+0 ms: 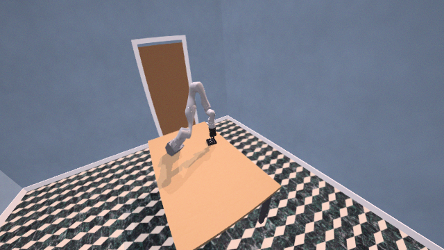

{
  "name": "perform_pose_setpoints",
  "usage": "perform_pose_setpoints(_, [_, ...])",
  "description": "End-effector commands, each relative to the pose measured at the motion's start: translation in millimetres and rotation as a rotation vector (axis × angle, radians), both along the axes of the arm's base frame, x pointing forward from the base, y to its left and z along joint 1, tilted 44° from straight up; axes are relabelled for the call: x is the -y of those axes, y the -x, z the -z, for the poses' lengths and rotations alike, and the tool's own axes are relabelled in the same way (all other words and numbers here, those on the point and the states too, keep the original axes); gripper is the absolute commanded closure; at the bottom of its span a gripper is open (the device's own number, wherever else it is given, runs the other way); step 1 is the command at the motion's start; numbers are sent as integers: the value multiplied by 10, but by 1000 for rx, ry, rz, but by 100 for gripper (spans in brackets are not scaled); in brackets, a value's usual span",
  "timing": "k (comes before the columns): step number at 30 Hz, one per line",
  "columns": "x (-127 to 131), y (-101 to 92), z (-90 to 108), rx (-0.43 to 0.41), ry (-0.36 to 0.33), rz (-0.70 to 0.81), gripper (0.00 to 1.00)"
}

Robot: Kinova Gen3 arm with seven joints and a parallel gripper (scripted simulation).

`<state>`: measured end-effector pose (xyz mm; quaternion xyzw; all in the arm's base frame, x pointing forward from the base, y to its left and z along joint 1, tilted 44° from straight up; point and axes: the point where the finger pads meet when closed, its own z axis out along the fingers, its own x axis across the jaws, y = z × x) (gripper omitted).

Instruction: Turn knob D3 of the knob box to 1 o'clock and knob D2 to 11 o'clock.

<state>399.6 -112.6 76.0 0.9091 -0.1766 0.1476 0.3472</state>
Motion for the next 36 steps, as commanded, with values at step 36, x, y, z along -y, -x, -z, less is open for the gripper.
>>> perform_pose_setpoints(36, [173,-14,156,-2,2,7,54])
